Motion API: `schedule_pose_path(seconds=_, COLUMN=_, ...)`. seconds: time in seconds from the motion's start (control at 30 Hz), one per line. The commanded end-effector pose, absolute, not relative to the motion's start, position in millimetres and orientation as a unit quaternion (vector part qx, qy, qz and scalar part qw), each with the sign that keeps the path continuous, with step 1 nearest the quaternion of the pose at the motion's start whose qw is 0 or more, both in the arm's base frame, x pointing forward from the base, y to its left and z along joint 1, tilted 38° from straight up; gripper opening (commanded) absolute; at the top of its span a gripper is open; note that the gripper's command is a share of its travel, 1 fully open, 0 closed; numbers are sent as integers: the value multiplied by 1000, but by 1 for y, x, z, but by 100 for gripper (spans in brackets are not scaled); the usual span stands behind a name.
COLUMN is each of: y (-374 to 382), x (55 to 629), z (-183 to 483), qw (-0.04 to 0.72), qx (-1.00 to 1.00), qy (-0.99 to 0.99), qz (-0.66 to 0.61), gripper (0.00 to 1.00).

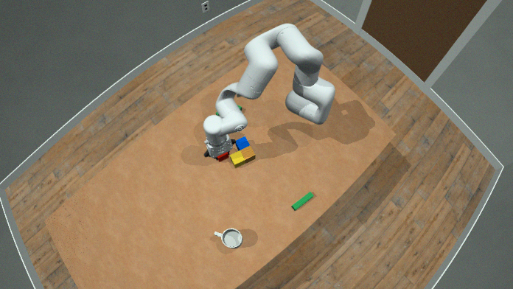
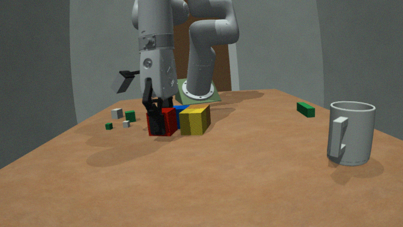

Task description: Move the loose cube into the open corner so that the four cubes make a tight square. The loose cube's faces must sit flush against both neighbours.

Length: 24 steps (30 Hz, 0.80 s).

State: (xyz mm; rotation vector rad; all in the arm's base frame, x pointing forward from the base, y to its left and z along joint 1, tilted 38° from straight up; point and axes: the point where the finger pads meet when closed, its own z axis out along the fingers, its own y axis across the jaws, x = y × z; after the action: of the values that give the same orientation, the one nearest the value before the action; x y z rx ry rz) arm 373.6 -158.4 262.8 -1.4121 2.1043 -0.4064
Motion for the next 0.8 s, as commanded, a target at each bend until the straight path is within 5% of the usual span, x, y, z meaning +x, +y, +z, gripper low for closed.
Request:
schedule_pose_path(seconds=0.0, y=-159, x=376, z=262, qw=285, qx=-527, qy=786, qz=-153, gripper=0)
schedule_pose_path(seconds=0.77, y=-159, x=382, z=254, qw=285, qx=-527, qy=786, qz=-153, gripper=0)
